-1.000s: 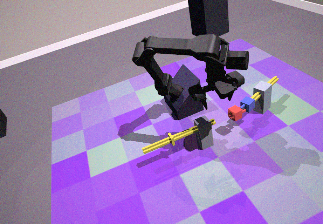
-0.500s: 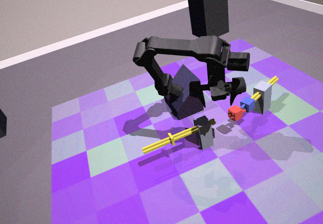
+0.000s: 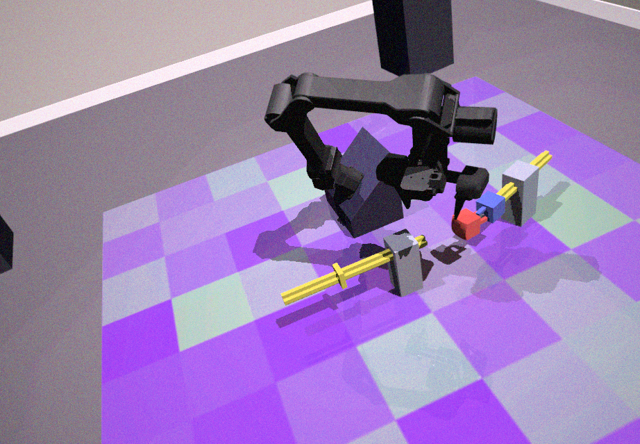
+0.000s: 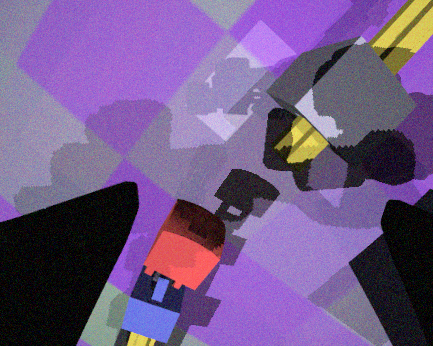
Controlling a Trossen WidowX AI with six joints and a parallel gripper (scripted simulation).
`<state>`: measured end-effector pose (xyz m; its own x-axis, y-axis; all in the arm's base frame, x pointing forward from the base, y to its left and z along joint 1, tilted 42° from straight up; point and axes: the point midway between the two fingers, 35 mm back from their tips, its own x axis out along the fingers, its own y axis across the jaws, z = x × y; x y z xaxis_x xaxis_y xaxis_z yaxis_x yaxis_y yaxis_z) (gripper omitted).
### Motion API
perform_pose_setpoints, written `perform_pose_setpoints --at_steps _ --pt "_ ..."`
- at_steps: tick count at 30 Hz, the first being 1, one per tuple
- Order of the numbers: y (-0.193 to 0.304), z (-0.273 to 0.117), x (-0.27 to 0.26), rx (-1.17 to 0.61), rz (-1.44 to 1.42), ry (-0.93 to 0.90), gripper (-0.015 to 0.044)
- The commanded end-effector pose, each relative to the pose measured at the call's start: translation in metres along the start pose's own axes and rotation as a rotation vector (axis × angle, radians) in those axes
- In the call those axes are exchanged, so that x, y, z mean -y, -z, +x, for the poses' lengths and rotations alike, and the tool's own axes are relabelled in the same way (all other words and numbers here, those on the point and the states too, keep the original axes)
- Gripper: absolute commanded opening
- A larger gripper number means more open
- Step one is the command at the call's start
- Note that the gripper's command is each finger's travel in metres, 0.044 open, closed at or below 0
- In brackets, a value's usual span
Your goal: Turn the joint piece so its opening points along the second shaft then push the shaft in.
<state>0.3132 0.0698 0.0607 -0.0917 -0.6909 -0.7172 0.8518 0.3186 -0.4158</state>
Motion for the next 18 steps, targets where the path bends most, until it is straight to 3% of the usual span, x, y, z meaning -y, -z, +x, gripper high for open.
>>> perform_pose_setpoints --at_steps 1,13,18 --pt "-0.0002 0.0018 -0.0005 0.011 0.118 0.001 0.044" --pt "0.0005 0.007 -0.0007 0.033 0.465 0.004 0.044" --pt "0.0006 0.0073 -0.0007 0.034 0.484 0.003 0.044"
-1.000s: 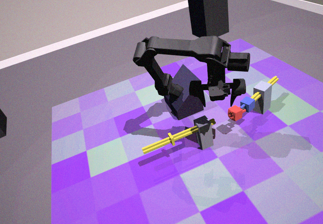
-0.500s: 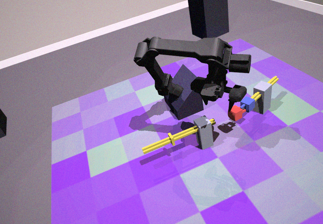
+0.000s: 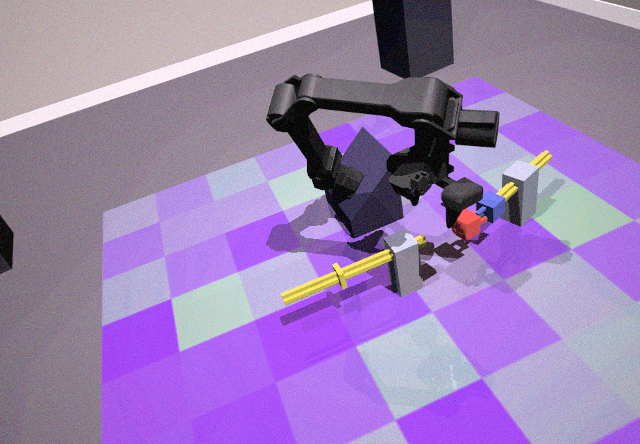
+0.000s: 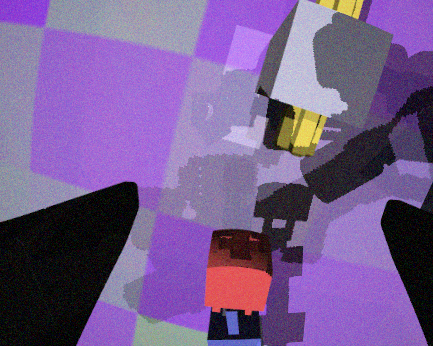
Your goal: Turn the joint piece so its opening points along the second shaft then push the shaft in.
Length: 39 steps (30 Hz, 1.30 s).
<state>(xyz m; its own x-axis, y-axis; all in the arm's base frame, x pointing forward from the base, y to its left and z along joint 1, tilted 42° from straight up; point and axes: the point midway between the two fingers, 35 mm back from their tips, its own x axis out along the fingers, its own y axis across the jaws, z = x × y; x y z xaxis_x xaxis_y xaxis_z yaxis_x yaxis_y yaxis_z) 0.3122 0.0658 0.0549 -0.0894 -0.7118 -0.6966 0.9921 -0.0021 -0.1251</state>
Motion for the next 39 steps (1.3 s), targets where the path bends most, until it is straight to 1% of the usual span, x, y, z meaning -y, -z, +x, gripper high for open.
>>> perform_pose_setpoints --at_steps 1,20,24,35,39 --pt "0.0 0.001 -0.001 0.004 0.025 -0.004 0.044" --pt "0.006 0.079 -0.002 0.007 0.026 -0.005 0.044" --pt "0.014 0.079 -0.002 0.005 0.026 -0.005 0.044" --pt "0.072 0.074 -0.003 0.003 0.026 -0.006 0.044" --pt "0.076 0.074 -0.002 0.003 0.026 -0.006 0.044"
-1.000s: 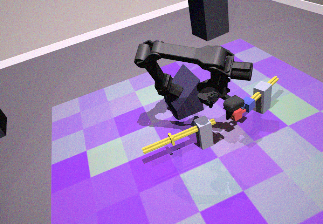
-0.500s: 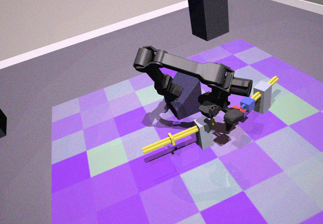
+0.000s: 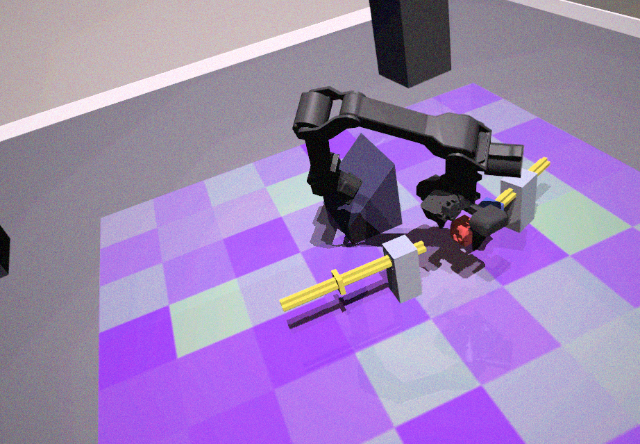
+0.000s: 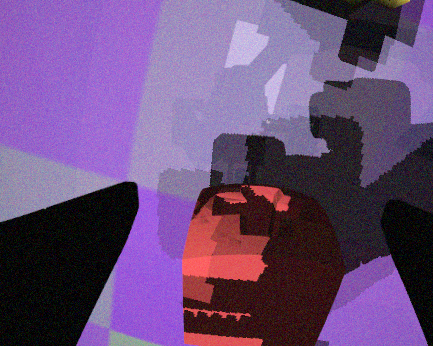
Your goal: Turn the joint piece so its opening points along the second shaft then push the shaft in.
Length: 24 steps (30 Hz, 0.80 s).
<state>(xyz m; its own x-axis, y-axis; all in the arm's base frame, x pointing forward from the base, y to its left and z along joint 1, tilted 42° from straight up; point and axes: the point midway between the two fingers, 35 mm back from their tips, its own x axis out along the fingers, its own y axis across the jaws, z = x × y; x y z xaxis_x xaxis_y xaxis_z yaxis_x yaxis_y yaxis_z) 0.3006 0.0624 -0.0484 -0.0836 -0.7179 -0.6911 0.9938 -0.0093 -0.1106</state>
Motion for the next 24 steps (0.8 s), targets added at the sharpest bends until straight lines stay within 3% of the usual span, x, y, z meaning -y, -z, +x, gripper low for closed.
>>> perform_pose_setpoints --at_steps 1,20,24 --pt "0.004 0.0 -0.001 -0.006 0.011 -0.001 0.044" --pt "0.004 0.028 -0.002 -0.005 0.011 0.0 0.044" --pt "0.004 0.028 -0.002 -0.005 0.011 0.0 0.0335"
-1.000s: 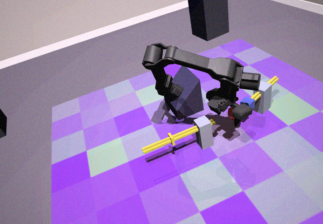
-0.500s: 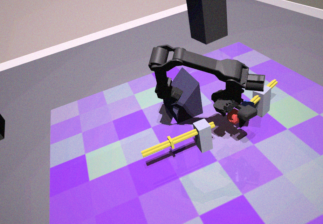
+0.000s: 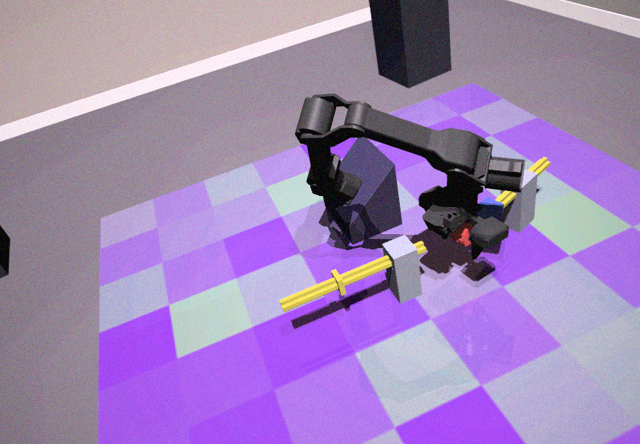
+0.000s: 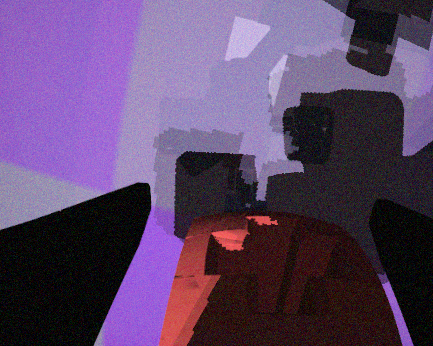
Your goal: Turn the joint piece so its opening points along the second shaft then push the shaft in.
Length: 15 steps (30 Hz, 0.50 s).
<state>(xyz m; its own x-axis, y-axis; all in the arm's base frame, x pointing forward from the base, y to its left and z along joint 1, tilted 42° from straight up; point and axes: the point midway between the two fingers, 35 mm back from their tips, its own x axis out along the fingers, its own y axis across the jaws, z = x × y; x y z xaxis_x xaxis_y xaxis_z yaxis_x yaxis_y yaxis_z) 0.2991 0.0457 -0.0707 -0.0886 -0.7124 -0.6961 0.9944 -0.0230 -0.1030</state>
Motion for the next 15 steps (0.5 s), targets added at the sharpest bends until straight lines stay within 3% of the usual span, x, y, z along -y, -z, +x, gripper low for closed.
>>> perform_pose_setpoints --at_steps 1,6,15 --pt "-0.0001 0.0006 -0.0005 0.003 -0.004 -0.005 0.0309" --pt "-0.0001 0.0006 -0.0005 0.003 -0.004 -0.005 0.0182" --pt "-0.0001 0.0006 -0.0005 0.003 -0.004 -0.005 0.0182"
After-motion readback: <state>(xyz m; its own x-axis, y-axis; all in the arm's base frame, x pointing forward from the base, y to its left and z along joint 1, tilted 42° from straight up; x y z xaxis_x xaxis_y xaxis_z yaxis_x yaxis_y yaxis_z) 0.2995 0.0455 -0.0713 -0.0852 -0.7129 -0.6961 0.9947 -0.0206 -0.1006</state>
